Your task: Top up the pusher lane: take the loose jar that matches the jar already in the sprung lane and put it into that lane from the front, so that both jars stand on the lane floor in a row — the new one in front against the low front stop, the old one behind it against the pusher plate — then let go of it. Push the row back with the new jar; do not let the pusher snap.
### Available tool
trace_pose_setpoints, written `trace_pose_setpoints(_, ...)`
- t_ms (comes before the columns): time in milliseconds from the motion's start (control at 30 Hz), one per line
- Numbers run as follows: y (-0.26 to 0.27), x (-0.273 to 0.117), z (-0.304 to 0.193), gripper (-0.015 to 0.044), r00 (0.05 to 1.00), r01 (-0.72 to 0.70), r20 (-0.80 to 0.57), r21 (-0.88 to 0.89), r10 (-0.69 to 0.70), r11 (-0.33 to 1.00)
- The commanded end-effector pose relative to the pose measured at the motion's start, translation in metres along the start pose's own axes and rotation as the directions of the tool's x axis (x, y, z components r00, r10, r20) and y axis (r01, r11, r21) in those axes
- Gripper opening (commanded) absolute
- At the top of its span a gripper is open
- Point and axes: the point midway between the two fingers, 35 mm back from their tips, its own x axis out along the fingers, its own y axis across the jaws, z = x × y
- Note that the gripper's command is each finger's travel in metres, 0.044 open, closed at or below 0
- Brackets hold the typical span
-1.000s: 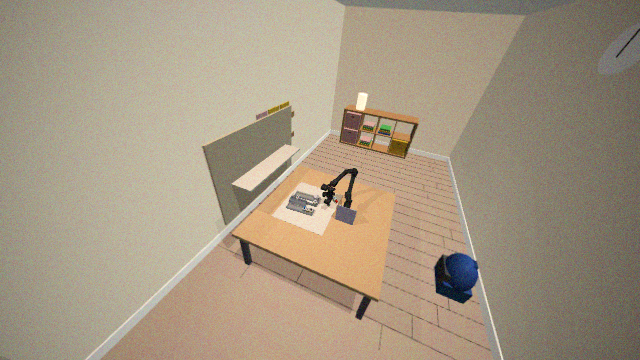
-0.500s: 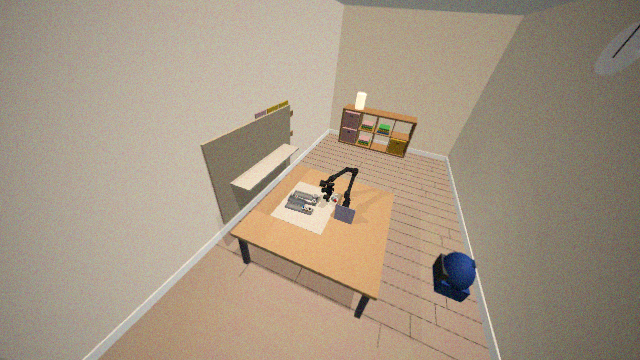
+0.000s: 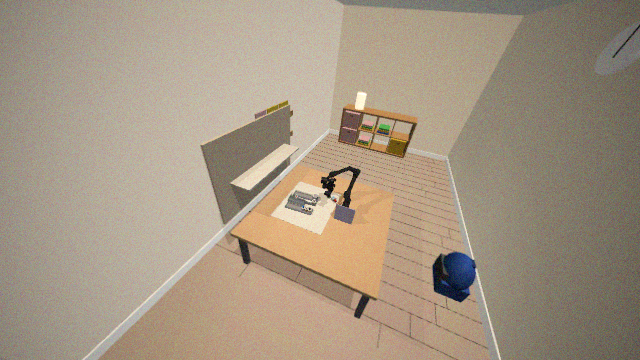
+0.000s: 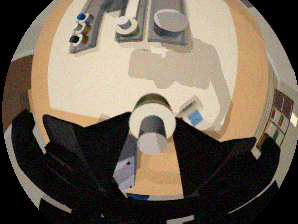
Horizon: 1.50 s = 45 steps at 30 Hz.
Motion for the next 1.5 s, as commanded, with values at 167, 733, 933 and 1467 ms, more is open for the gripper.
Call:
trace_pose_setpoints(167, 0.016, 0.008, 0.029, 0.0000, 1.000, -0.004, 0.003, -0.015, 0.004, 1.000)
trace_pose_setpoints(733, 0.055, 0.040, 0.081, 0.0000, 1.000, -0.004, 0.005, -0.055, 0.004, 0.999)
trace_pose_setpoints(933, 0.061, 0.047, 0.088, 0.0000, 1.000, -0.004, 0.006, -0.060, 0.004, 0.998)
trace_pose_setpoints(1467, 0.061, 0.071, 0.089, 0.0000, 1.000, -0.003, 0.006, -0.060, 0.003, 0.998)
